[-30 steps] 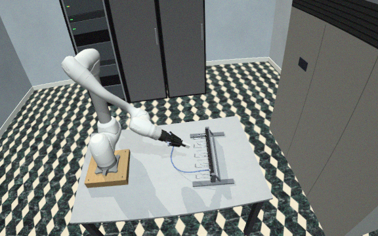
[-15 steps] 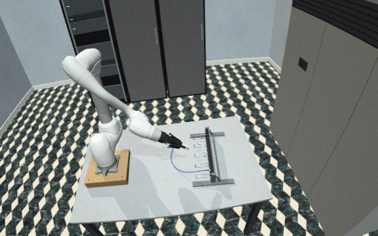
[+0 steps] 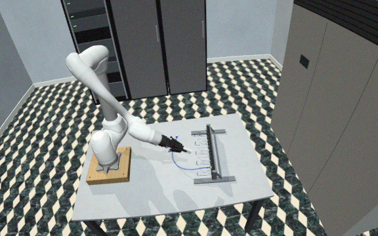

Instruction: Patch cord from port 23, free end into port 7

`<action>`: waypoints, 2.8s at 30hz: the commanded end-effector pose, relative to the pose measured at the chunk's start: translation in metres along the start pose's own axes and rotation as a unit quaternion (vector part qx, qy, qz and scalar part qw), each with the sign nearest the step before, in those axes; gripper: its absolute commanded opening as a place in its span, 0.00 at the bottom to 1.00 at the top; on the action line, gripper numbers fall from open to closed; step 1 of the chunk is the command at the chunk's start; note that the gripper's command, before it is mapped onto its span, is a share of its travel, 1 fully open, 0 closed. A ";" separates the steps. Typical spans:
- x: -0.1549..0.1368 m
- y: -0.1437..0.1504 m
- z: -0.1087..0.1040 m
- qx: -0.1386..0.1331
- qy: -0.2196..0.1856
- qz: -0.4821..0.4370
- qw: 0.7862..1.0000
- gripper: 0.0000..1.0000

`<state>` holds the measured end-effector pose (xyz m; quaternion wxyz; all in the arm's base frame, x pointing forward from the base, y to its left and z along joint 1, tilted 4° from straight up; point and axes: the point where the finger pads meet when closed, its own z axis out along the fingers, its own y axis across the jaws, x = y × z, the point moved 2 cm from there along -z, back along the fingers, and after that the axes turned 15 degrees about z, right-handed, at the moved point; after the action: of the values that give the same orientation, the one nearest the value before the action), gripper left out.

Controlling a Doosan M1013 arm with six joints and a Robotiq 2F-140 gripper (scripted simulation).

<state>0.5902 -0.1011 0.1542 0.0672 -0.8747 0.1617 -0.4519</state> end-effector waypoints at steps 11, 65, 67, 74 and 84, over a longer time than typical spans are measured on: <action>0.007 0.023 0.001 0.005 -0.005 0.001 1.000 0.00; 0.006 0.021 0.140 0.005 -0.005 0.001 1.000 0.00; 0.006 0.021 0.140 0.005 -0.005 0.001 1.000 0.00; 0.006 0.021 0.140 0.005 -0.005 0.001 1.000 0.00; 0.006 0.021 0.140 0.005 -0.005 0.001 1.000 0.00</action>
<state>0.7027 -0.1269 0.0711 0.0727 -0.8764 0.1595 -0.4486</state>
